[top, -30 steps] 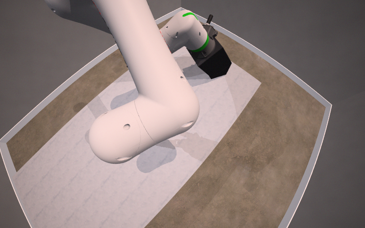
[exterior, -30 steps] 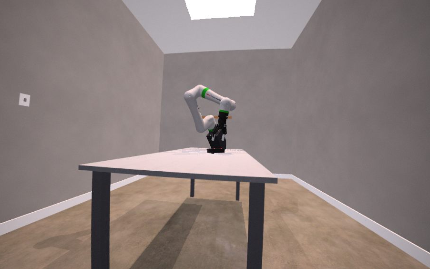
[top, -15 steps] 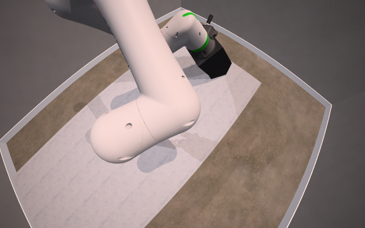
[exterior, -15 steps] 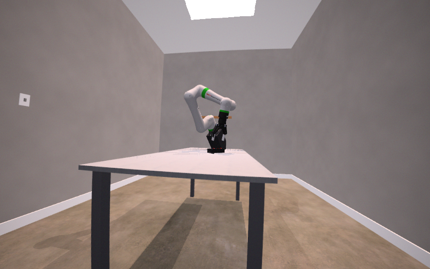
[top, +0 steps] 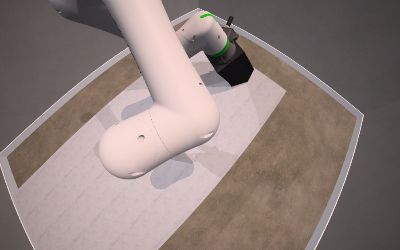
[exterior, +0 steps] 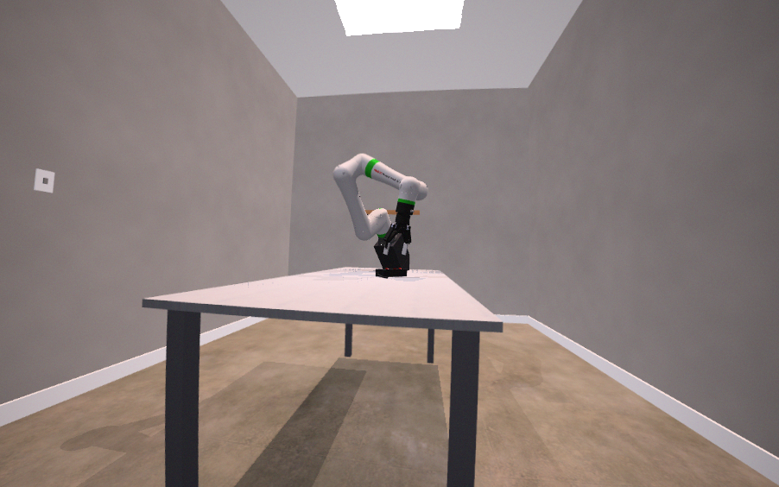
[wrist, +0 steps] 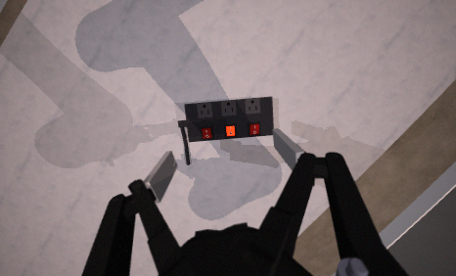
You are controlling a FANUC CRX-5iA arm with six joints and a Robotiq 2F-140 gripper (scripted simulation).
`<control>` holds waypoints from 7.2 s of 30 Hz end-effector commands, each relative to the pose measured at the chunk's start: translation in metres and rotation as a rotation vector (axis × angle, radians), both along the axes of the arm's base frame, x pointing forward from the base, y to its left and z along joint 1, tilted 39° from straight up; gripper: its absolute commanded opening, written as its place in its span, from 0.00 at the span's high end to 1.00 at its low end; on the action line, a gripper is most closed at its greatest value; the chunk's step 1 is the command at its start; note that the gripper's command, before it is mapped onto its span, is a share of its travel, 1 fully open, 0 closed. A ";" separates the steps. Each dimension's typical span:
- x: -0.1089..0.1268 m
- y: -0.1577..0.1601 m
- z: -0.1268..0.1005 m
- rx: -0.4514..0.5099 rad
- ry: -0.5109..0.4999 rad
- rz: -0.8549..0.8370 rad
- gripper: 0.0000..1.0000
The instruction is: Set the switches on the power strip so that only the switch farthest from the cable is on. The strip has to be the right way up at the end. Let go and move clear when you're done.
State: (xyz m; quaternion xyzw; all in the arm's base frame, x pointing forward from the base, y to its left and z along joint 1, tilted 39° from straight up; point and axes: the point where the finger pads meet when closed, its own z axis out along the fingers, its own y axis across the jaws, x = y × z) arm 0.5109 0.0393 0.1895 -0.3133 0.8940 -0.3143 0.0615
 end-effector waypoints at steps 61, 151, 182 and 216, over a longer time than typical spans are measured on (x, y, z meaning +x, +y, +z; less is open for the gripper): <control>-0.033 0.010 0.033 -0.147 0.115 0.668 0.00; -0.007 -0.004 -0.022 -0.492 0.501 1.284 1.00; 0.009 -0.015 -0.045 -0.492 0.501 1.284 1.00; 0.010 -0.015 -0.046 -0.492 0.501 1.284 1.00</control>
